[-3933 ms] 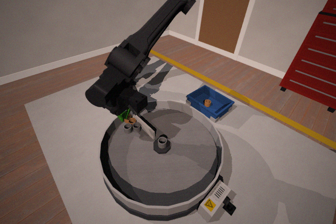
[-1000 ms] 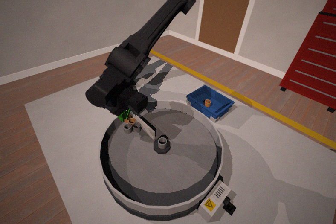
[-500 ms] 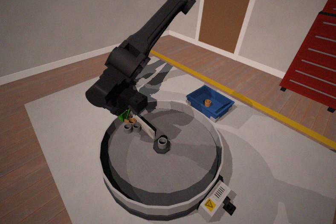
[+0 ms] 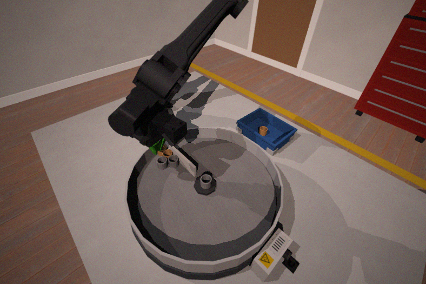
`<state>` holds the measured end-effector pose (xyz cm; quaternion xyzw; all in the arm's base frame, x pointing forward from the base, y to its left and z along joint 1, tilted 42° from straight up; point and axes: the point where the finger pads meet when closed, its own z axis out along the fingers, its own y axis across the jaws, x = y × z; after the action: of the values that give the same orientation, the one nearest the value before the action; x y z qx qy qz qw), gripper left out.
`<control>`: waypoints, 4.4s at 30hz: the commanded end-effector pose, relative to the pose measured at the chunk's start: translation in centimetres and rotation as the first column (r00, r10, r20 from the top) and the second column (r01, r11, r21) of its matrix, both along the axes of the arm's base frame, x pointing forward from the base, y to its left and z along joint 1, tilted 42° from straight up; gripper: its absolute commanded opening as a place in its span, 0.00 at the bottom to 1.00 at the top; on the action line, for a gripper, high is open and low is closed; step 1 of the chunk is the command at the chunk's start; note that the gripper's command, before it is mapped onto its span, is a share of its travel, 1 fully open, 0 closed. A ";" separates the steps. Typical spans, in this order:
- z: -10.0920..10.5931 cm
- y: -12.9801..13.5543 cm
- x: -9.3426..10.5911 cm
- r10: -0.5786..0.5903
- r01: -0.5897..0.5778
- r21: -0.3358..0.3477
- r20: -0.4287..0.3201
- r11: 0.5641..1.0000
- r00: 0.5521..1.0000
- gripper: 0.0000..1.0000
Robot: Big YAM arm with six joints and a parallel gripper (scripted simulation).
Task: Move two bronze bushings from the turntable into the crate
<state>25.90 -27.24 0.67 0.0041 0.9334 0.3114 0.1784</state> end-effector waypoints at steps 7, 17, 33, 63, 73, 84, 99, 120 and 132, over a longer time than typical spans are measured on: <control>0.8 -2.3 1.5 0.001 0.000 -0.041 0.023 0.999 1.000 0.13; 0.8 -2.3 1.5 0.001 0.000 -0.041 0.023 0.999 1.000 0.13; -1.9 0.8 1.4 0.000 0.000 -0.005 0.001 1.000 1.000 0.13; -1.2 0.2 1.0 -0.017 0.017 -0.016 0.006 1.000 1.000 0.13; -0.9 0.1 0.9 -0.018 0.019 -0.035 0.017 0.999 1.000 0.13; -1.1 0.5 0.4 -0.020 0.021 -0.032 0.016 0.999 1.000 0.13; -1.1 0.5 0.4 -0.020 0.021 -0.032 0.016 0.999 1.000 0.13; -0.1 -0.7 0.8 -0.018 0.019 -0.044 0.026 0.999 1.000 0.13; -0.1 -0.7 1.0 -0.016 0.017 -0.049 0.028 0.999 0.999 0.13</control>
<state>26.63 -25.90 -0.95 0.0022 0.9338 0.3092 0.1800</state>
